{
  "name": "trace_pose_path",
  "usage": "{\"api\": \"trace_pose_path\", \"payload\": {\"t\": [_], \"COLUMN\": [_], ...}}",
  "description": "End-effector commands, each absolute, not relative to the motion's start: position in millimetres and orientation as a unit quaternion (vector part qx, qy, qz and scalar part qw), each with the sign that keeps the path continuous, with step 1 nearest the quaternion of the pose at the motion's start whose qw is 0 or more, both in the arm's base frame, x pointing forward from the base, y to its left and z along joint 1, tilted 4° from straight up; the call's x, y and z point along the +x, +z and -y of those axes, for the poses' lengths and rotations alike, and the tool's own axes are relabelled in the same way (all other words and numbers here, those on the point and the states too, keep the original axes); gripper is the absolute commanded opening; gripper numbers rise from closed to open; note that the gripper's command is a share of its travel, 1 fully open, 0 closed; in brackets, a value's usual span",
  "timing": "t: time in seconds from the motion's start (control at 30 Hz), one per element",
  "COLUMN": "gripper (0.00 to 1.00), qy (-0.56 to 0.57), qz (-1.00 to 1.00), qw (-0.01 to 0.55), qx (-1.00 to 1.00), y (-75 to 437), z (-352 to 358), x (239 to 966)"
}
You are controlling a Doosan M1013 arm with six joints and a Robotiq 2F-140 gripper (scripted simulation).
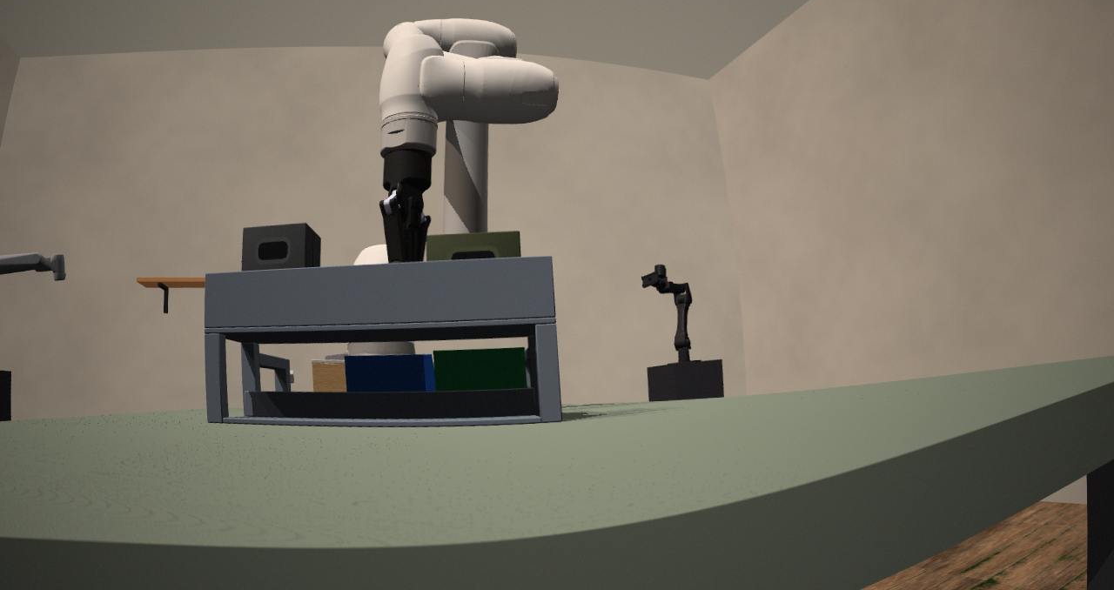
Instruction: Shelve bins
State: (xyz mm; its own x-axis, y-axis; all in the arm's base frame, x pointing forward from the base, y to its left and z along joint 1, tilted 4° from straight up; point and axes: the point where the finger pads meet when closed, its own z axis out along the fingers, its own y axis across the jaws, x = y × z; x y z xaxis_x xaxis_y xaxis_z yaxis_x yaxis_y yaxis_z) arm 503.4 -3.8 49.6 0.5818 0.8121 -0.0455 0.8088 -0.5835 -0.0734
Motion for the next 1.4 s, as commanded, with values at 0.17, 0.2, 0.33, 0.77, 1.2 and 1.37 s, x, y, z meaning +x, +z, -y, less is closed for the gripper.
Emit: {"api": "trace_pose_path", "payload": {"t": [0.17,0.2,0.33,0.77,1.2,1.37], "gripper": [0.1,0.1,0.1,0.1,0.1,0.1], "qy": [0.022,0.022,0.021,0.021,0.021,0.021], "qz": [0.587,0.598,0.61,0.61,0.611,0.612], "qw": [0.024,0.024,0.023,0.023,0.025,0.026], "qx": [-0.809,-0.801,-0.792,-0.792,-0.791,-0.79], "y": [43,43,43,43,40,39], "z": [7,8,8,8,7,7], "x": [474,472,469,469,466,465]}}
